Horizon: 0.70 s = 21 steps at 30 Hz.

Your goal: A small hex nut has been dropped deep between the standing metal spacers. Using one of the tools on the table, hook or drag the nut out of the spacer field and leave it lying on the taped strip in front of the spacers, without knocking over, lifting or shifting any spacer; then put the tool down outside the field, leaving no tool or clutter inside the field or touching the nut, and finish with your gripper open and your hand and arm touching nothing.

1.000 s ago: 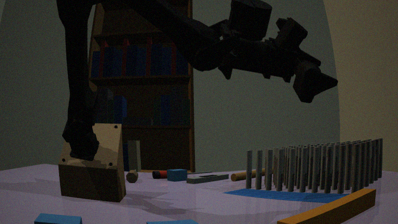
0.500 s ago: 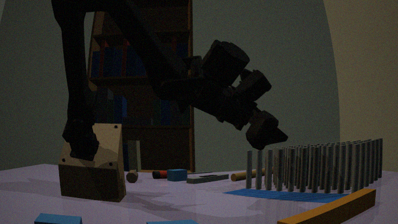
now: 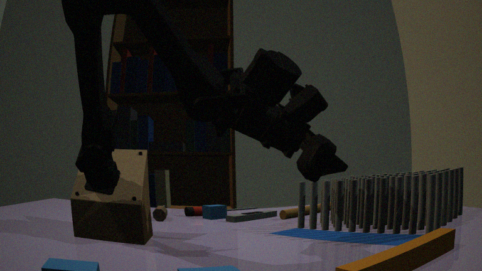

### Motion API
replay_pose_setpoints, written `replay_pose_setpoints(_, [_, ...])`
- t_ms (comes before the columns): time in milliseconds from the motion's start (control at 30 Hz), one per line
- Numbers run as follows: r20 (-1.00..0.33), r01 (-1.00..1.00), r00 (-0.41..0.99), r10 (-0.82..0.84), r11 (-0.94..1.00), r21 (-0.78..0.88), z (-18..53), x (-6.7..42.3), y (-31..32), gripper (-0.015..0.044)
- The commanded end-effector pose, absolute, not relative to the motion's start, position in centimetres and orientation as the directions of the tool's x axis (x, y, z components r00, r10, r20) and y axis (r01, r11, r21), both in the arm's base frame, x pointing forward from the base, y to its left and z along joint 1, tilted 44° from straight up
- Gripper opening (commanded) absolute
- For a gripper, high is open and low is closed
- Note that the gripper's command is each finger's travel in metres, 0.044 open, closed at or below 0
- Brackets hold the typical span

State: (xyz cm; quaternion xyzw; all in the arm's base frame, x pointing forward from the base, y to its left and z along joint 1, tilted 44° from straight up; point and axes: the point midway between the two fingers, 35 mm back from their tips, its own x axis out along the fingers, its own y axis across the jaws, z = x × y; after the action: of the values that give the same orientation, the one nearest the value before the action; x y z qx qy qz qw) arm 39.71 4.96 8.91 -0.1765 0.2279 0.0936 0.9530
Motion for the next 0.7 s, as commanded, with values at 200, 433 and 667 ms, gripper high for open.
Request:
replay_pose_setpoints(200, [-0.468, -0.266, 0.878, 0.104, 0.918, -0.294, 8.9, 39.6, 5.1, 0.0440])
replay_pose_setpoints(433, [-0.517, -0.275, 0.843, 0.148, 0.944, -0.180, 7.4, 39.4, 7.2, 0.0440])
replay_pose_setpoints(667, [-0.723, -0.137, 0.627, 0.290, 0.955, 0.264, 0.6, 35.6, 16.8, 0.0440])
